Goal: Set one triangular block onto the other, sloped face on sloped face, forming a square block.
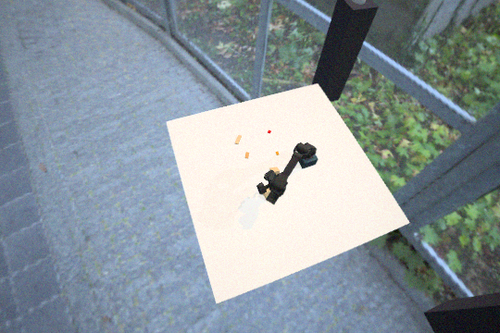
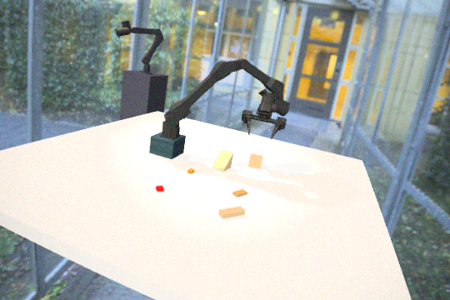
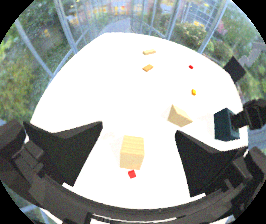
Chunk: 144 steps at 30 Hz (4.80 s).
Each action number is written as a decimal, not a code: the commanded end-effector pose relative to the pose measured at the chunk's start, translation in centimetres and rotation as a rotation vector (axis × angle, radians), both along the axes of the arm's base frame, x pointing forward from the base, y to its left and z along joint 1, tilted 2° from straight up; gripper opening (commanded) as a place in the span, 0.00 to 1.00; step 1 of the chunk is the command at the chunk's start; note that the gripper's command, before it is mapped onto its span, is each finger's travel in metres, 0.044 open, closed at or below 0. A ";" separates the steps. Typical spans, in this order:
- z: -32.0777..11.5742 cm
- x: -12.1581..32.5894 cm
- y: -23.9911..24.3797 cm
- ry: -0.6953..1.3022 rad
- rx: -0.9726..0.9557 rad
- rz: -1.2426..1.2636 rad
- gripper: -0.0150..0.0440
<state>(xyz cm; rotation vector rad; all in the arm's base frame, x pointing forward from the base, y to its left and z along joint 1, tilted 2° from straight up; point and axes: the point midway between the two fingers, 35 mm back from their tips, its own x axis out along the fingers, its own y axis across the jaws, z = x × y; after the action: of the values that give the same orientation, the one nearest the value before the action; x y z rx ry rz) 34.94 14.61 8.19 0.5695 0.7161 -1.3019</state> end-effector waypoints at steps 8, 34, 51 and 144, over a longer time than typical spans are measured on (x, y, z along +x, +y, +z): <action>-6.6 -0.6 -5.3 0.422 0.883 -0.144 1.00; -10.7 0.9 -2.7 0.256 1.460 -0.021 1.00; -12.6 0.3 -0.8 0.258 1.465 -0.021 1.00; -3.1 0.2 -0.3 0.272 1.372 0.295 0.25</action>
<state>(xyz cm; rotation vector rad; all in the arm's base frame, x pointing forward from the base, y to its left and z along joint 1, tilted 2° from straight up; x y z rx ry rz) 35.16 14.10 5.07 1.3920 1.8571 -0.5185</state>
